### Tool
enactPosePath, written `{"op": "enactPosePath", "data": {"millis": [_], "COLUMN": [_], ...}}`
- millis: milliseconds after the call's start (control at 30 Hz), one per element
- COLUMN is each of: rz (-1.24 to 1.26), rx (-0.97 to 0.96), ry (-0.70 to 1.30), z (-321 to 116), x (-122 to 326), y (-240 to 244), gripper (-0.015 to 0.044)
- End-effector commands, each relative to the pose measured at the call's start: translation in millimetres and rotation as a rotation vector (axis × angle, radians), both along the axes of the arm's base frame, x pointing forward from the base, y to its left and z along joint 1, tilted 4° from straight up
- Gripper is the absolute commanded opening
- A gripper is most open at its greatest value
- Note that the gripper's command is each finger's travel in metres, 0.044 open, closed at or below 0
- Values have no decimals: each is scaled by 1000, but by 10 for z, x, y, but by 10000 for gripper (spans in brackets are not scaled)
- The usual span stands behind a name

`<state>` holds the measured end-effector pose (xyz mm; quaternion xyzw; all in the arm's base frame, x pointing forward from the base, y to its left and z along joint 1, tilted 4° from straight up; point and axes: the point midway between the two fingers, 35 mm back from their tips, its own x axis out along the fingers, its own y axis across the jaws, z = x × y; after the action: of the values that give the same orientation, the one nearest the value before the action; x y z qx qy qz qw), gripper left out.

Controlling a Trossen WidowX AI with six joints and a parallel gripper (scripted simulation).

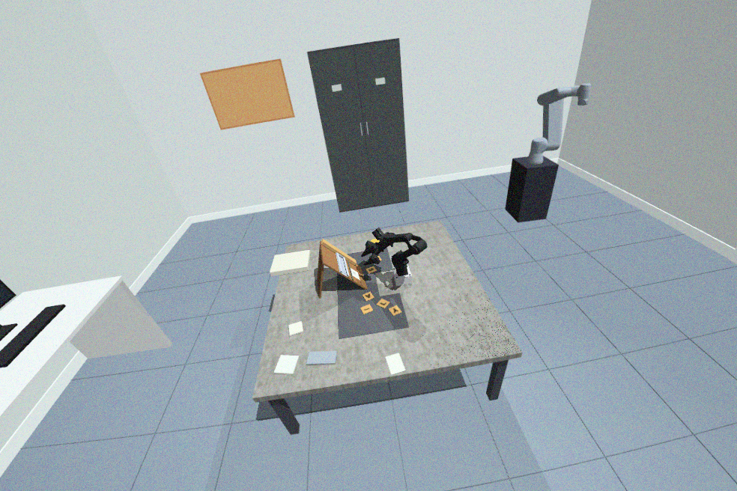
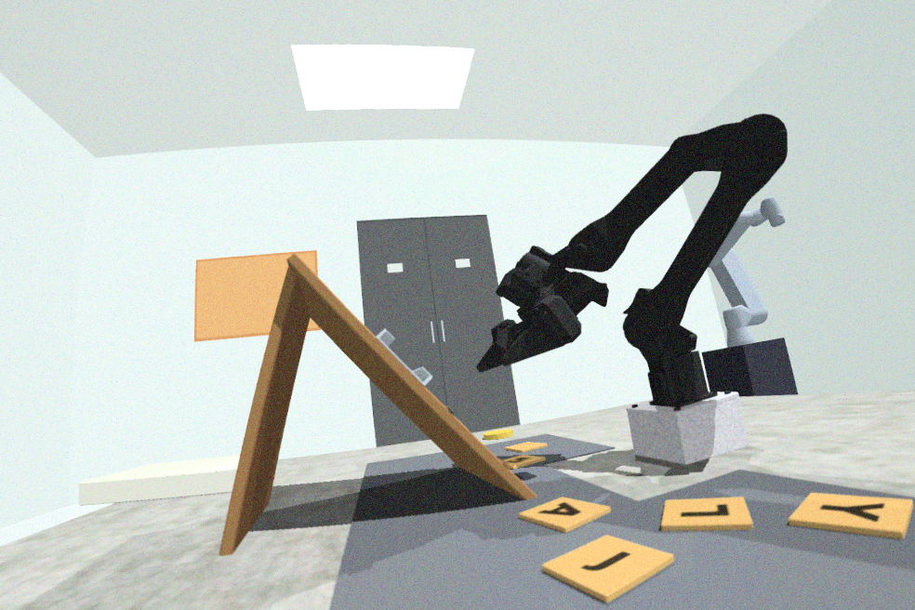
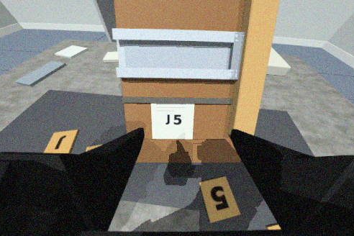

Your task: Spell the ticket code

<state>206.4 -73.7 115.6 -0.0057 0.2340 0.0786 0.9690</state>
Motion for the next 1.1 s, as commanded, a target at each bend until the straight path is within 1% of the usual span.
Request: {"op": "enactPosePath", "data": {"millis": [0,233,300,700,1000,1067], "rz": [6,6,30,521,981,1054], "rx": [23,23,-15,-650,-1093,-1154], "ry": [8,8,12,52,23,12], "z": [-39,-39,18,991,1644,1730], "x": [-9,-9,12,308,383,381], "y": [37,37,27,-4,133,160], "gripper": [440,440,440,440,440,440]}}
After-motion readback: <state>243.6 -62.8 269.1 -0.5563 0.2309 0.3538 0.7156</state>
